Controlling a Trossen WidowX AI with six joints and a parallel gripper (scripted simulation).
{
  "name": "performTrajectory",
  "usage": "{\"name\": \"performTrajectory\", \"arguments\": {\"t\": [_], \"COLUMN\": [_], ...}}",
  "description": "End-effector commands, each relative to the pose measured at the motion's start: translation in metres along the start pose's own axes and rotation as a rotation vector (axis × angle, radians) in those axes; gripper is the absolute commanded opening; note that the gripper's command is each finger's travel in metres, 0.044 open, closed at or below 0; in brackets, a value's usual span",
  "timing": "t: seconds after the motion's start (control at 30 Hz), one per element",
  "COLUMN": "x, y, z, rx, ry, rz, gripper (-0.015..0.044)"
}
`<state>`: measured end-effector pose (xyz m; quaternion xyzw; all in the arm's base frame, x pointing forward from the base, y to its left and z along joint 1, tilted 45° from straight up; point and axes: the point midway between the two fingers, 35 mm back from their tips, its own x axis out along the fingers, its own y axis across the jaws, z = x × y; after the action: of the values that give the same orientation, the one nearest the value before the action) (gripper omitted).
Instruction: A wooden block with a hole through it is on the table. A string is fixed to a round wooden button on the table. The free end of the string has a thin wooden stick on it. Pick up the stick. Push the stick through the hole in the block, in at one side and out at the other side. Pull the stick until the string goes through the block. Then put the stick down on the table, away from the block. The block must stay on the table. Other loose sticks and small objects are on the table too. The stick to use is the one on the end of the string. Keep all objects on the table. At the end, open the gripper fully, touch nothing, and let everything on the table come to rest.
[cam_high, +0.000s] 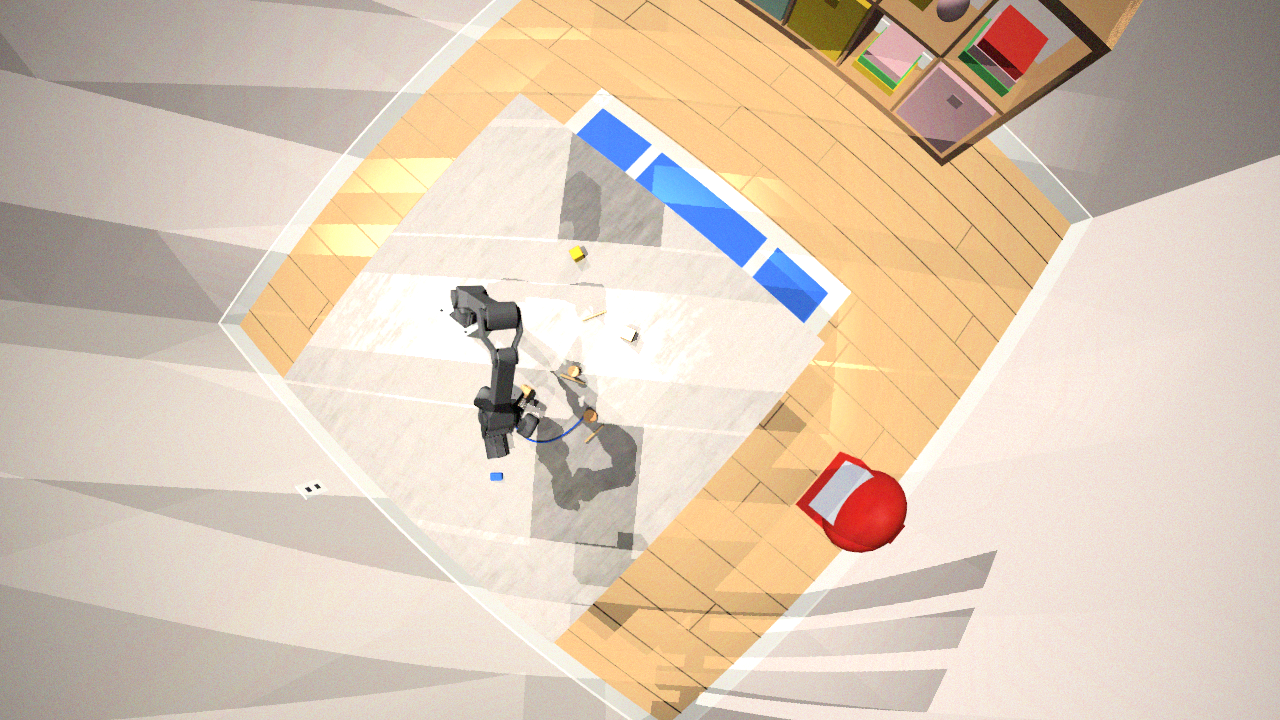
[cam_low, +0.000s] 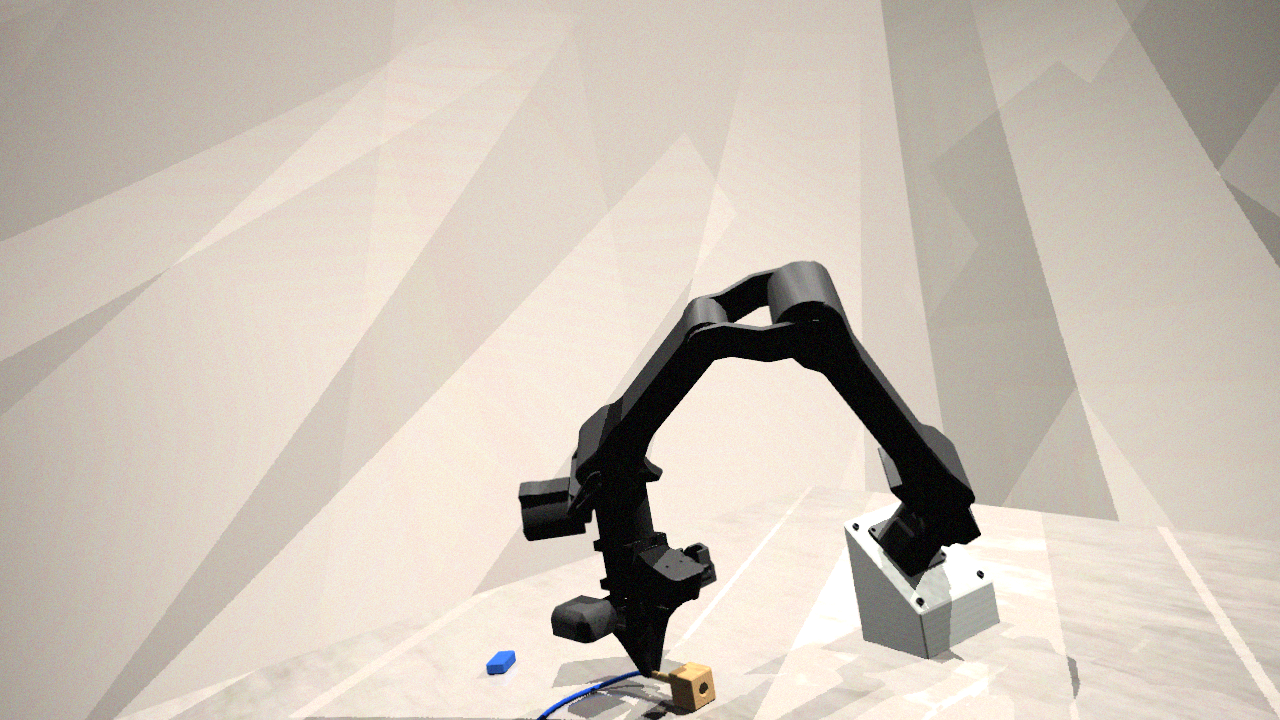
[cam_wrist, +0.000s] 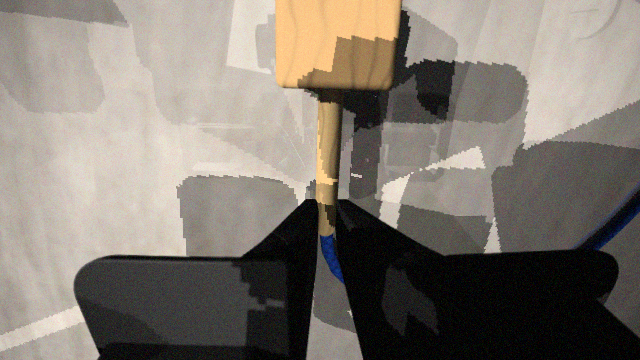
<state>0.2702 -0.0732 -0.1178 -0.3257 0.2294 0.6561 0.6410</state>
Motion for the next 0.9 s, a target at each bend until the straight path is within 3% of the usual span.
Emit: {"name": "performTrajectory", "arguments": {"t": [0.0, 0.87], "x": [-0.002, -0.002], "y": [-0.002, -0.002], "z": [0.006, 0.033], "rx": [0.000, 0.001], "ry": [0.002, 0.000], "rz": [-0.009, -0.008], "gripper": [0.0000, 0.0000]}}
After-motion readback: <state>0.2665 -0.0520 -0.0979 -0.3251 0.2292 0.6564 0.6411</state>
